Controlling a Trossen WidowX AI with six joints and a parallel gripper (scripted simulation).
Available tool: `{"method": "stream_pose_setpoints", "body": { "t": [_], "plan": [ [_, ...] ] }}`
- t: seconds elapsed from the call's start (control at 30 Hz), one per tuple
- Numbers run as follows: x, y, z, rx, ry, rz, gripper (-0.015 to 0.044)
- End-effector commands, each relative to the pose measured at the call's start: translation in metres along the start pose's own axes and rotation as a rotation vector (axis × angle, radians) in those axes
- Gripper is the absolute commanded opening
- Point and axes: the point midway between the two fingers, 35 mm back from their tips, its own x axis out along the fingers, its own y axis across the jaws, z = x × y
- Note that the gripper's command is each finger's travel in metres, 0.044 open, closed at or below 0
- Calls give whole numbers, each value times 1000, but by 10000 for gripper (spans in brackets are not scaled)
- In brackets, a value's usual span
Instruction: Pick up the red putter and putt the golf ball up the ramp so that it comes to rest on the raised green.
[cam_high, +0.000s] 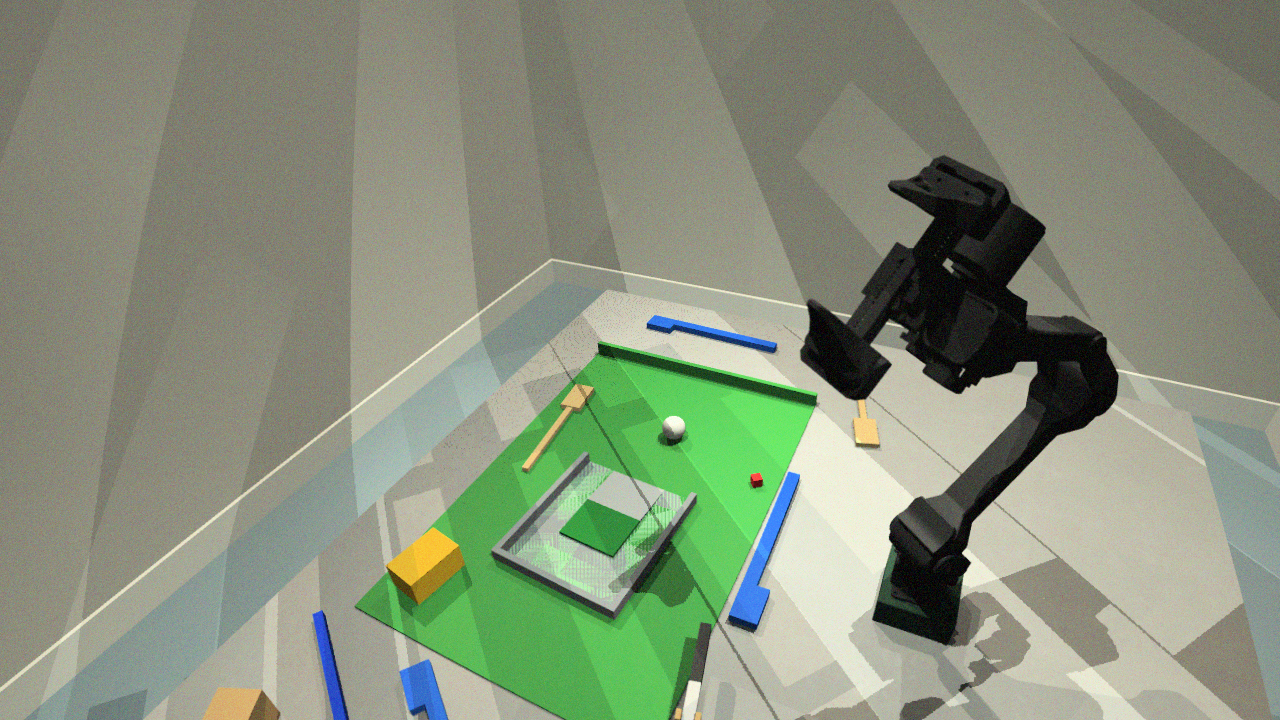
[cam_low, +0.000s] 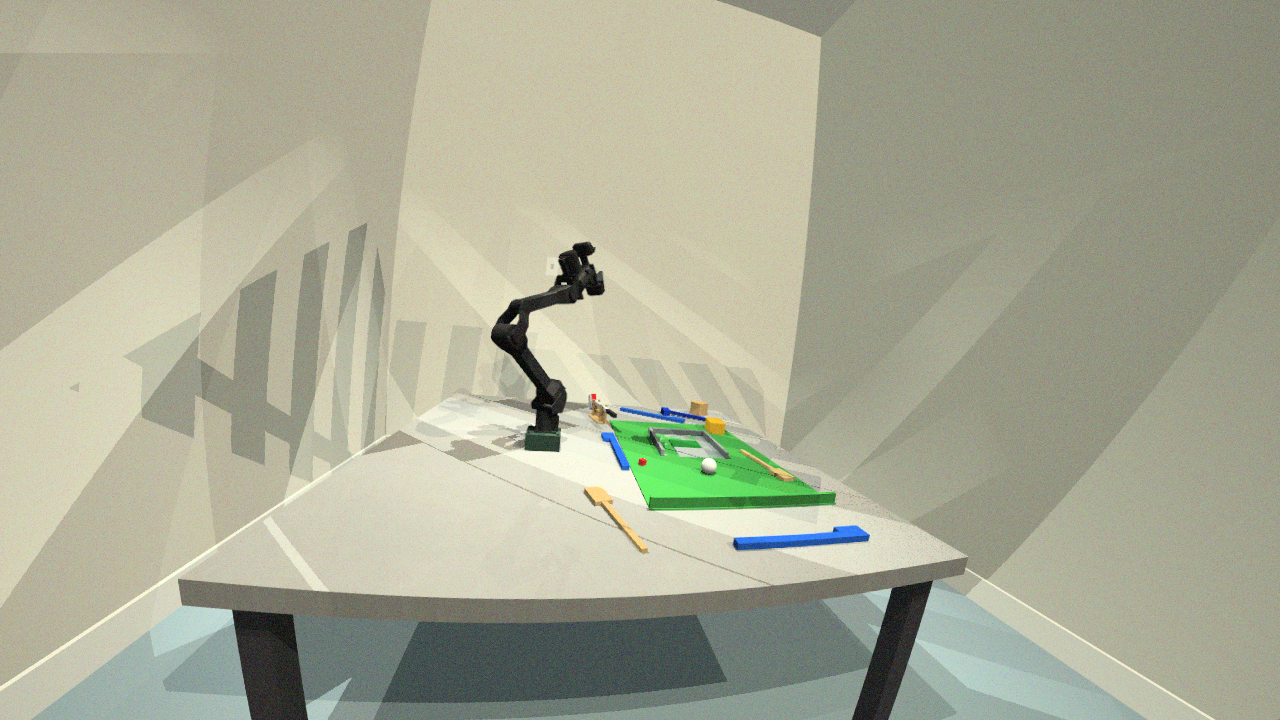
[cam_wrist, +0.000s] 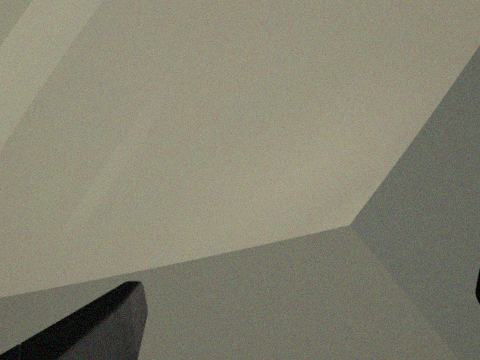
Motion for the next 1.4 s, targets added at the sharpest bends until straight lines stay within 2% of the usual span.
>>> {"method": "stream_pose_setpoints", "body": {
  "t": [0.0,0.2,0.43,0.7,0.93,1.0,1.37],
  "plan": [
    [17,71,-9,75,16,233,440],
    [16,172,-21,191,71,569,440],
    [-20,279,-32,342,171,964,440],
    [-105,378,-42,562,368,1462,440],
    [-205,417,-32,801,616,1920,440],
    [-215,418,-30,826,645,1965,440],
    [-215,423,-34,826,645,1965,440]
  ]
}}
